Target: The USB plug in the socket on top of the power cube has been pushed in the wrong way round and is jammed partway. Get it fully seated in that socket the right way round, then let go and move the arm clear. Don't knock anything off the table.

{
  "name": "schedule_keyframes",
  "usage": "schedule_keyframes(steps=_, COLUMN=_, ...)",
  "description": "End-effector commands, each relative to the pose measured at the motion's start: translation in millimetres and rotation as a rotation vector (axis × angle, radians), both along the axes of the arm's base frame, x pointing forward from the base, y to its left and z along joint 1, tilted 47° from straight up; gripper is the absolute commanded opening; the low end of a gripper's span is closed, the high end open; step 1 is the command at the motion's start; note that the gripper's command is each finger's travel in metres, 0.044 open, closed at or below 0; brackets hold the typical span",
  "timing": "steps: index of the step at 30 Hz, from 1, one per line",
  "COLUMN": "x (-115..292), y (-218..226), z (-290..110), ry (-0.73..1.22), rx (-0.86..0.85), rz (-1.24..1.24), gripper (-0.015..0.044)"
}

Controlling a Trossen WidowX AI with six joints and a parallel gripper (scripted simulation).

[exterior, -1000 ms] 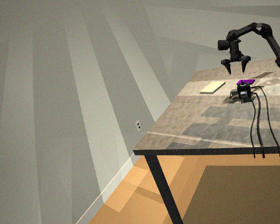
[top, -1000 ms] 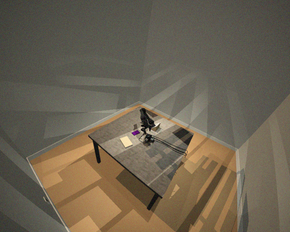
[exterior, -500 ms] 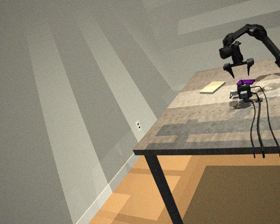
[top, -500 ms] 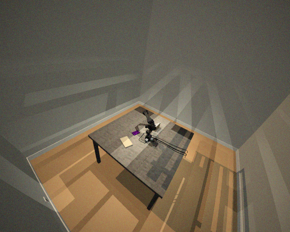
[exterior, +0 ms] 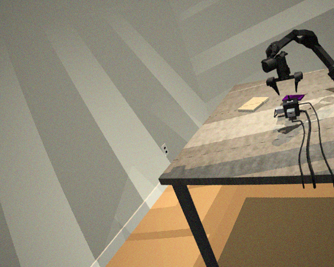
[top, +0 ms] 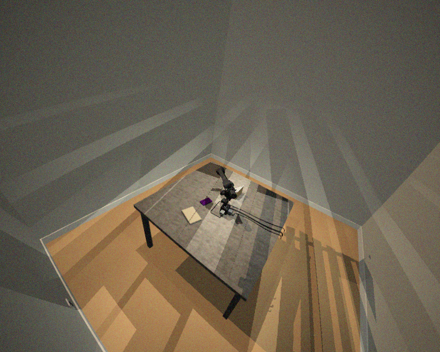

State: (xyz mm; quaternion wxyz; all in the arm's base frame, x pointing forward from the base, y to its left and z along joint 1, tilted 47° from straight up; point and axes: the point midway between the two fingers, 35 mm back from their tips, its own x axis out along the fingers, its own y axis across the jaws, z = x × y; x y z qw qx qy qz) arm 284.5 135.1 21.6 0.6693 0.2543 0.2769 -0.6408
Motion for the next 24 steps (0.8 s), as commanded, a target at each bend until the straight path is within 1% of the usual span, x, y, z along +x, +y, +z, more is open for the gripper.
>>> schedule_keyframes(steps=1, x=-0.8, y=-5.0, z=-3.5, ry=0.005, rx=-0.008, rz=0.005, gripper=0.044)
schedule_keyframes(steps=20, x=-0.4, y=-13.9, z=-11.9, ry=0.005, rx=-0.009, rz=0.005, gripper=0.044)
schedule_keyframes(steps=24, x=0.3, y=-12.0, z=-11.1, ry=0.001, rx=-0.002, rz=-0.001, gripper=0.0335)
